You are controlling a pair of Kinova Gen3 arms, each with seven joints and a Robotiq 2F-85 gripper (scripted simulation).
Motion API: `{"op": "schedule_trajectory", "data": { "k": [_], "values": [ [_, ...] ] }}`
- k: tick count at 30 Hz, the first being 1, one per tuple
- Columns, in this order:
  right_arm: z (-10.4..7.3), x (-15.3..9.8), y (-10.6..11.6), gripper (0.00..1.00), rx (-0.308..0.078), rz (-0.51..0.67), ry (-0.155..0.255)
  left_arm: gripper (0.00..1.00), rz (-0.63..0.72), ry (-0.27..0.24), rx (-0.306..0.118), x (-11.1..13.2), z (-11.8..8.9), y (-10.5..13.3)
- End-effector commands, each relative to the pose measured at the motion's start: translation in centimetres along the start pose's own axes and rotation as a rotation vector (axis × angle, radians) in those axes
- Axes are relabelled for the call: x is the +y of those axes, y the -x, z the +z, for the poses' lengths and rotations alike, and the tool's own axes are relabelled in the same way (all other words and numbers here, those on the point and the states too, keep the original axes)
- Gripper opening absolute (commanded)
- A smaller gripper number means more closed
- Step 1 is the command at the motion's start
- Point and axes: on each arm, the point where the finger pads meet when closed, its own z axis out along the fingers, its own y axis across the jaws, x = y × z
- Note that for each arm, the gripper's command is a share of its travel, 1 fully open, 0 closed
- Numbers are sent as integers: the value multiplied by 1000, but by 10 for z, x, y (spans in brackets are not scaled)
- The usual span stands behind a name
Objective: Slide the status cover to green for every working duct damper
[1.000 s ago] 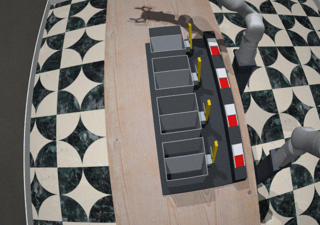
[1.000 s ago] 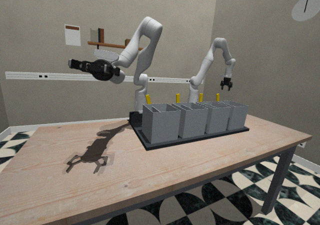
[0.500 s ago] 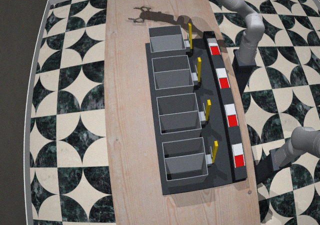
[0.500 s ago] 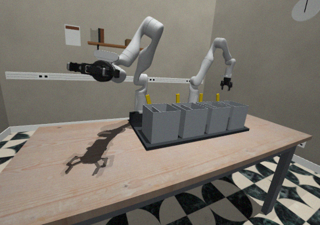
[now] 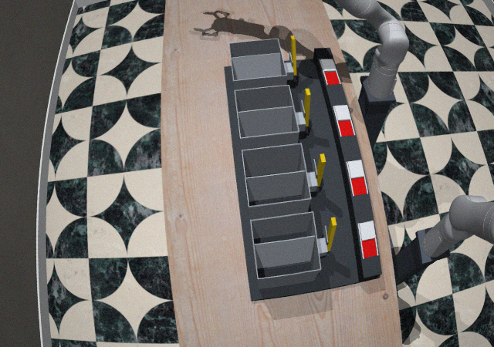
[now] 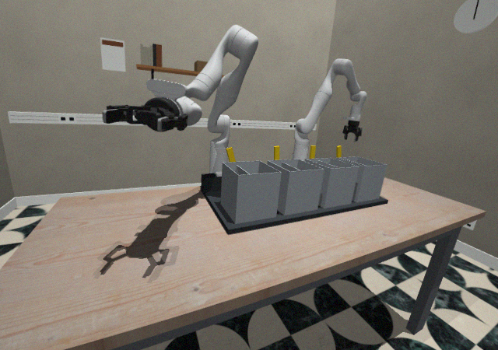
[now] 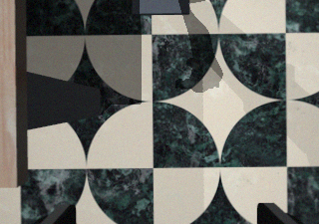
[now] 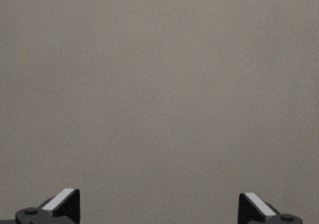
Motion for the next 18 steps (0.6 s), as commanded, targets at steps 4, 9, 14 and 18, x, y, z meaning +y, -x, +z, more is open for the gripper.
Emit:
{"op": "schedule_trajectory", "data": {
  "k": [4,9,14,18],
  "values": [
    [6,-7,16,1000,-105,6,29,1000,0,0,-2,0,-1,0],
    [7,-11,24,1000,-157,9,38,1000,0,0,-2,0,-1,0],
    [5,-22,39,1000,-252,11,49,1000,0,0,-2,0,-1,0],
    [0,-33,50,1000,-335,12,52,1000,0,0,-2,0,-1,0]
  ]
}}
